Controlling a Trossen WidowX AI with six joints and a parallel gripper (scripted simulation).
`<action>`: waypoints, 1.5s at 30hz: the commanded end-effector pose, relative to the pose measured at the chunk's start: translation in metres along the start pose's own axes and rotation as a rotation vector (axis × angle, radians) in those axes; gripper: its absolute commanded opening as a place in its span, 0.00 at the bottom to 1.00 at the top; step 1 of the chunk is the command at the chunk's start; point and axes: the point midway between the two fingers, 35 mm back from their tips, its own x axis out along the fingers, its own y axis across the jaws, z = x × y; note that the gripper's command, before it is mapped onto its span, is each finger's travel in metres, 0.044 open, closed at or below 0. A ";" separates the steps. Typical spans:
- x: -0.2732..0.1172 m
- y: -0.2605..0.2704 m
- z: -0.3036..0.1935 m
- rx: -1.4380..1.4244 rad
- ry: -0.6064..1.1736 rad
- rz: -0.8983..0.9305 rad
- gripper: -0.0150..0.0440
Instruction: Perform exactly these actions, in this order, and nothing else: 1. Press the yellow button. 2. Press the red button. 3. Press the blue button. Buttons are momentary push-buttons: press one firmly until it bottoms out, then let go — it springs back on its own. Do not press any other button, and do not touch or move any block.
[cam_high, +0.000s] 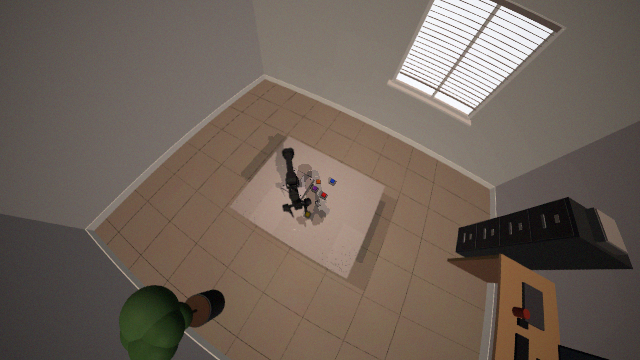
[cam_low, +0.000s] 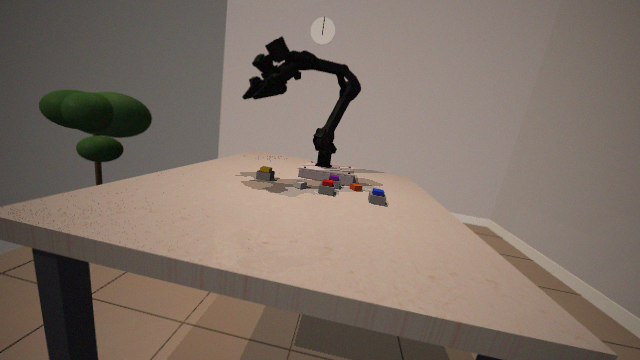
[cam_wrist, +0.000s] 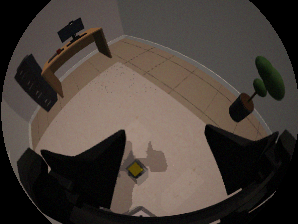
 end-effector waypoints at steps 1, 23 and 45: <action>0.039 0.033 -0.042 -0.266 0.338 0.096 0.93; 0.088 0.076 -0.134 -0.704 0.807 0.302 0.75; 0.102 0.076 -0.153 -0.704 0.808 0.302 0.29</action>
